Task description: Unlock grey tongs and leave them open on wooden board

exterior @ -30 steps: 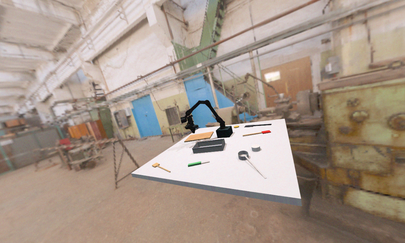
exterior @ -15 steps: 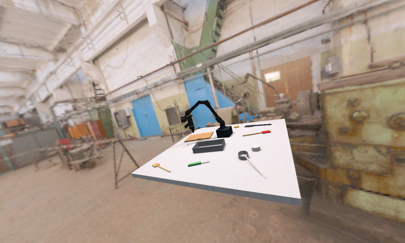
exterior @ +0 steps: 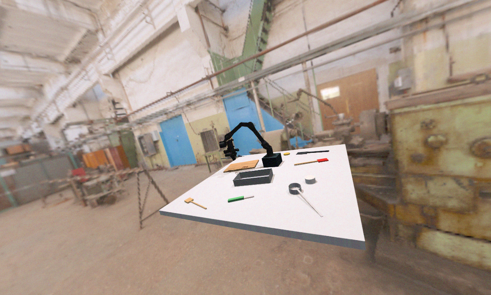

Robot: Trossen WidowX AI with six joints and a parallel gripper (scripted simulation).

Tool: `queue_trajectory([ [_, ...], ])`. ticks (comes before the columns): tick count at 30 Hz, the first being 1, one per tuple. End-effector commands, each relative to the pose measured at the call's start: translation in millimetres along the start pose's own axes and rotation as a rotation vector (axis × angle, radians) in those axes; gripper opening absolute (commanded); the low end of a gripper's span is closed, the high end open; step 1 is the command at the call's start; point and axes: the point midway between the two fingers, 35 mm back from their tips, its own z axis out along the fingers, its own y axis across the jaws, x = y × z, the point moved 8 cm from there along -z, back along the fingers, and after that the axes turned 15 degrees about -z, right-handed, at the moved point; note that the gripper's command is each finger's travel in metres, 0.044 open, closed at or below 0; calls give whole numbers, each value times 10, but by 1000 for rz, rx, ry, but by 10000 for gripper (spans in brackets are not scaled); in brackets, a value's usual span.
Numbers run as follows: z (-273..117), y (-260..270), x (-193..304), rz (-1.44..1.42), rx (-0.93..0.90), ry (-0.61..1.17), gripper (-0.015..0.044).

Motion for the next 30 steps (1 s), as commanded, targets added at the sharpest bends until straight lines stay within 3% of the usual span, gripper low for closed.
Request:
queue_trajectory([
  [1,-15,-96,-37,178,4,-5,-150],
  [30,-15,-702,-143,1343,5,-11,-150],
])
